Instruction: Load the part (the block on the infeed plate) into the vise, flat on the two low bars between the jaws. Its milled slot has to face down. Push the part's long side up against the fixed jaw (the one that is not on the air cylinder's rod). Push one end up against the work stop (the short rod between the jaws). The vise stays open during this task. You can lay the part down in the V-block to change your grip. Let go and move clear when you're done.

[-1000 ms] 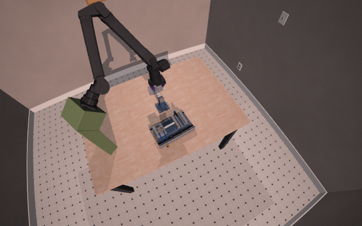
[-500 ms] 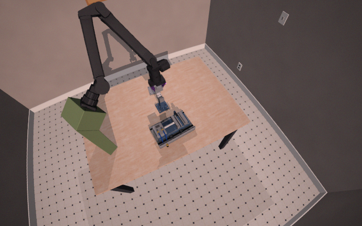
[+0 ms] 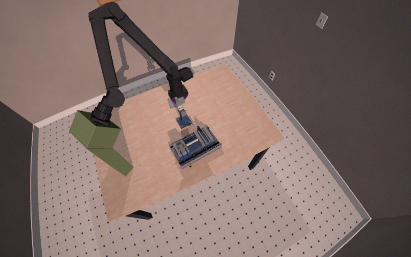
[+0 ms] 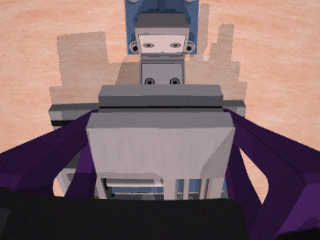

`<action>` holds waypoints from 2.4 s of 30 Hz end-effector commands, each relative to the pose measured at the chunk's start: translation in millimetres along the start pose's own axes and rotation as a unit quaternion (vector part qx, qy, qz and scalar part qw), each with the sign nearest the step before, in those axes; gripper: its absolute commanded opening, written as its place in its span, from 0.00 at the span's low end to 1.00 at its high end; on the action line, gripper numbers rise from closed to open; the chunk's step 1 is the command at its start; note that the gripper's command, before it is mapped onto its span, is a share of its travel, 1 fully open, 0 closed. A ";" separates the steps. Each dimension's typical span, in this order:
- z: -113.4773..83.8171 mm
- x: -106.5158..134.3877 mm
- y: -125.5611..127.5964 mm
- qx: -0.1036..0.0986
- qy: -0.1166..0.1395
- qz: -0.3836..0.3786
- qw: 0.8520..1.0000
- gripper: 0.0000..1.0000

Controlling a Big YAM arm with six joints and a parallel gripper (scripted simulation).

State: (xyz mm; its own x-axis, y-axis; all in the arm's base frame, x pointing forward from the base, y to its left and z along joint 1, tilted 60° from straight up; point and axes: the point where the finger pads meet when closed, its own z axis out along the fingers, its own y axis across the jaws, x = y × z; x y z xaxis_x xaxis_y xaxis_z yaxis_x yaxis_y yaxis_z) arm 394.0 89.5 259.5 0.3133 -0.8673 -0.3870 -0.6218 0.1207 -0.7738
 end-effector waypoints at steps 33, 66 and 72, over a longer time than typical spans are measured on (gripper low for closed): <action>-6.8 -7.4 -14.8 0.013 0.021 -0.004 1.000 0.00; -1.1 -5.0 -11.1 0.006 0.148 0.001 0.989 0.00; -0.8 -5.1 -10.8 0.006 0.182 0.002 0.983 0.00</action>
State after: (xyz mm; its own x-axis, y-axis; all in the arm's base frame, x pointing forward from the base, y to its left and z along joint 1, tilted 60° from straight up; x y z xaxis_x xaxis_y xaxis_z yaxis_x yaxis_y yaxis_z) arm 396.5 84.5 258.7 0.0432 -0.9841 -0.1721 -0.6146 0.1096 -0.7812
